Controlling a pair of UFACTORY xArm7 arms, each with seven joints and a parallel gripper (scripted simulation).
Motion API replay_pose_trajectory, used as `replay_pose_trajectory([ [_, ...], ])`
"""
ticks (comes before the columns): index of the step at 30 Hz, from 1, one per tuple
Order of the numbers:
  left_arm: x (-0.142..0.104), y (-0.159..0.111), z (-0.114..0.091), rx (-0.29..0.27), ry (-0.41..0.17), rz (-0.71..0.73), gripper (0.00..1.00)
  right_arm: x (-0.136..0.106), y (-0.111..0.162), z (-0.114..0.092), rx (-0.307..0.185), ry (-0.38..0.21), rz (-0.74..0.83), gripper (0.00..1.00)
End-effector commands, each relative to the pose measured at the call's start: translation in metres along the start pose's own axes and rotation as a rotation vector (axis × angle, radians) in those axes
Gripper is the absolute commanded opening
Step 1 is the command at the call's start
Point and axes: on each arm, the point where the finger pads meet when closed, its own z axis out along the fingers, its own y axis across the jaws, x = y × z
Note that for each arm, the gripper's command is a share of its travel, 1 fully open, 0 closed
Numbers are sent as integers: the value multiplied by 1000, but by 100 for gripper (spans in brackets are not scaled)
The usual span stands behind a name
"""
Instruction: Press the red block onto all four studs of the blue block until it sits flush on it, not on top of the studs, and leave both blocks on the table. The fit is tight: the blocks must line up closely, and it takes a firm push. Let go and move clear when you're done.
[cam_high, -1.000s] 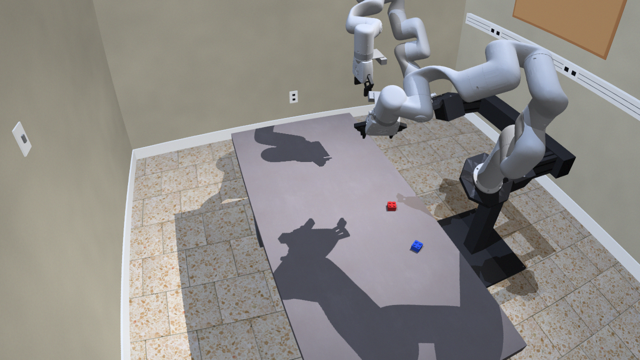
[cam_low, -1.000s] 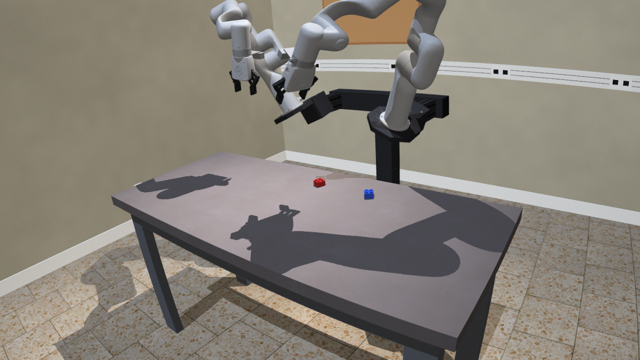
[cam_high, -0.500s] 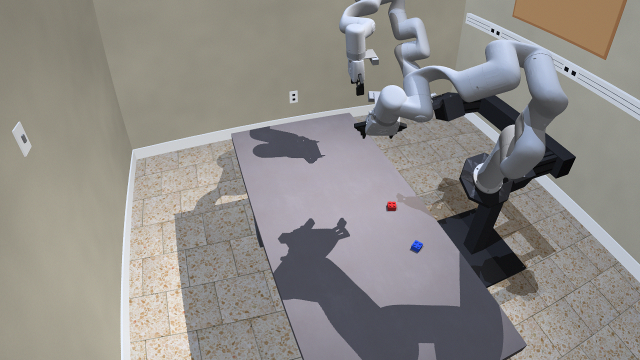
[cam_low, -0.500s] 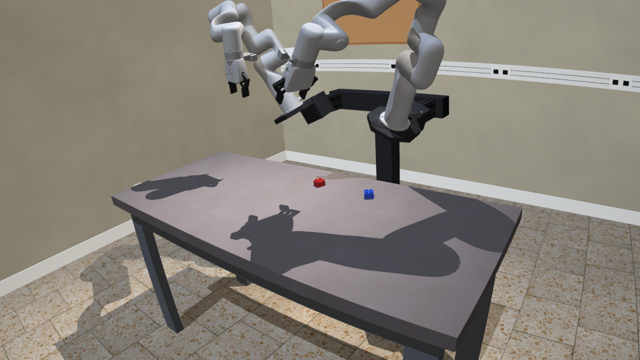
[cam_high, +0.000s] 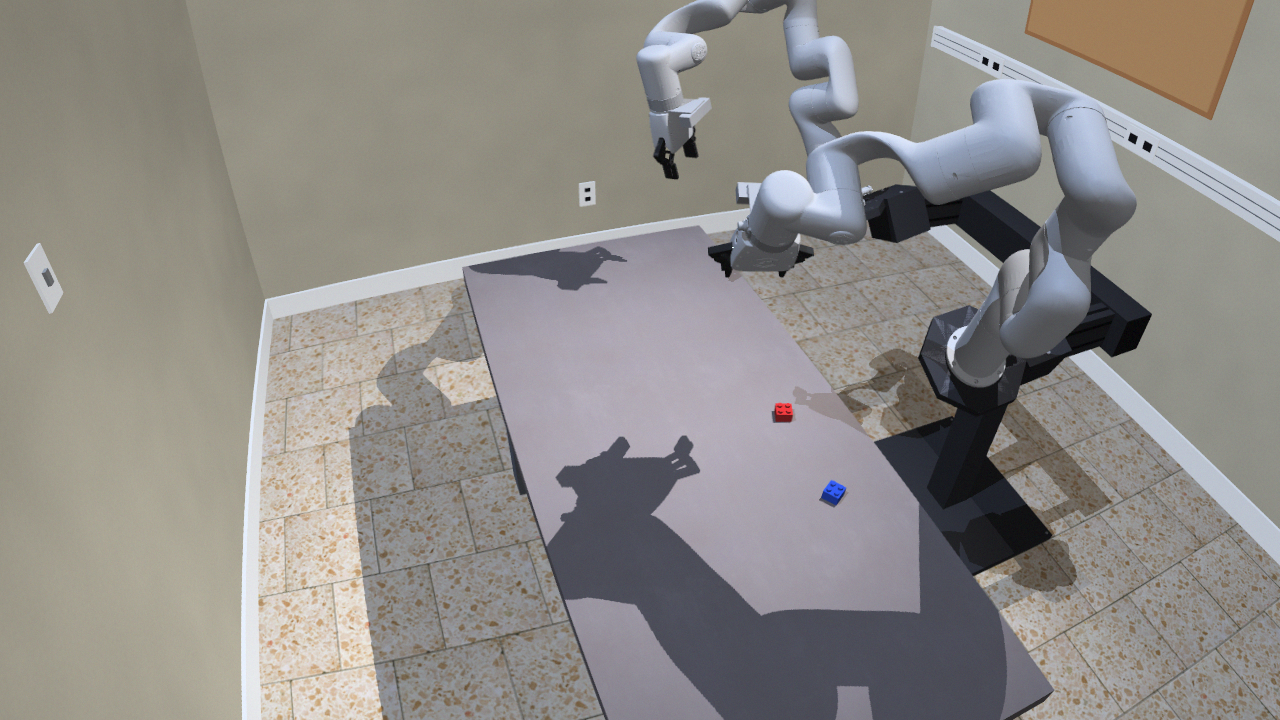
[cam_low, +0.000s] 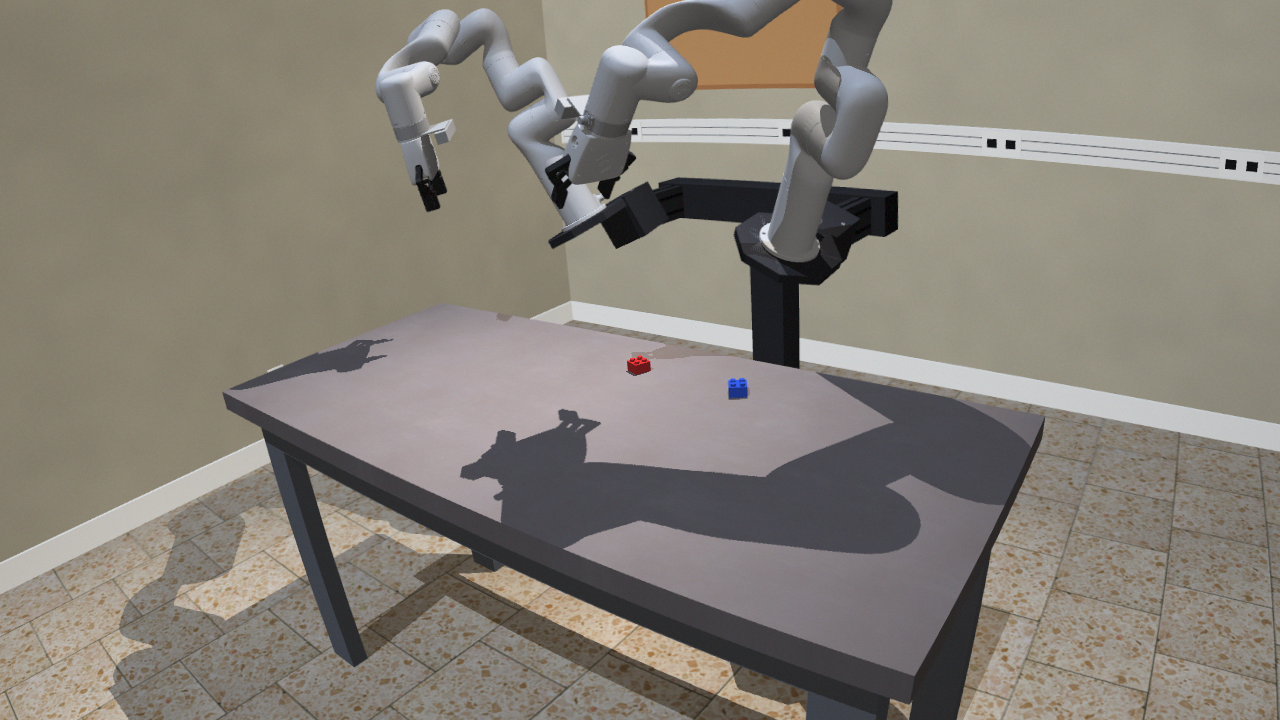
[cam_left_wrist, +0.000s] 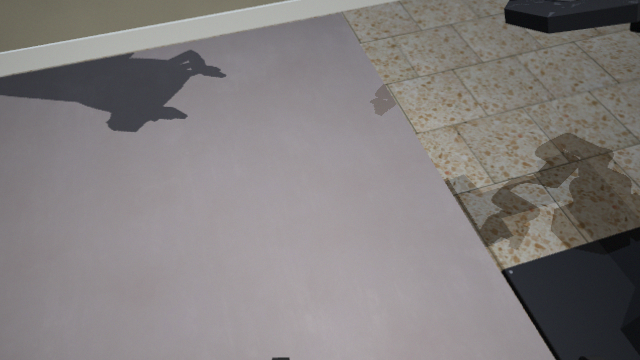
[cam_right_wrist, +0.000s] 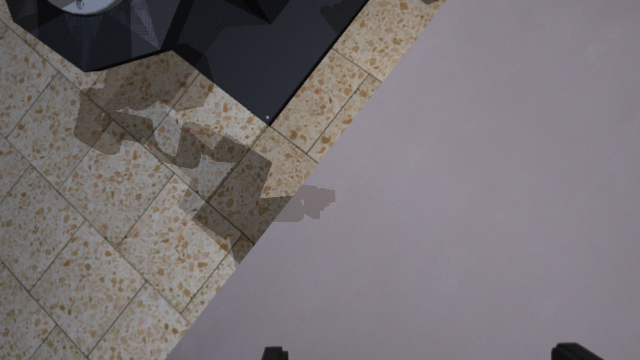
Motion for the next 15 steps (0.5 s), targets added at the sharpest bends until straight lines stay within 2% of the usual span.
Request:
replay_pose_trajectory([
  [1, 1, -1, -1, 2, 0, 1, 100, -32, -17, 3, -12, 45, 274, 100],
  [4, 1, -1, -1, 2, 0, 1, 100, -65, -47, 10, -9, 65, 395, 100],
  [8, 1, -1, -1, 2, 0, 1, 100, -105, -94, 19, -5, 103, 643, 100],
  [15, 1, -1, -1, 2, 0, 1, 100, -153, -187, 32, 9, 156, 1071, 100],
])
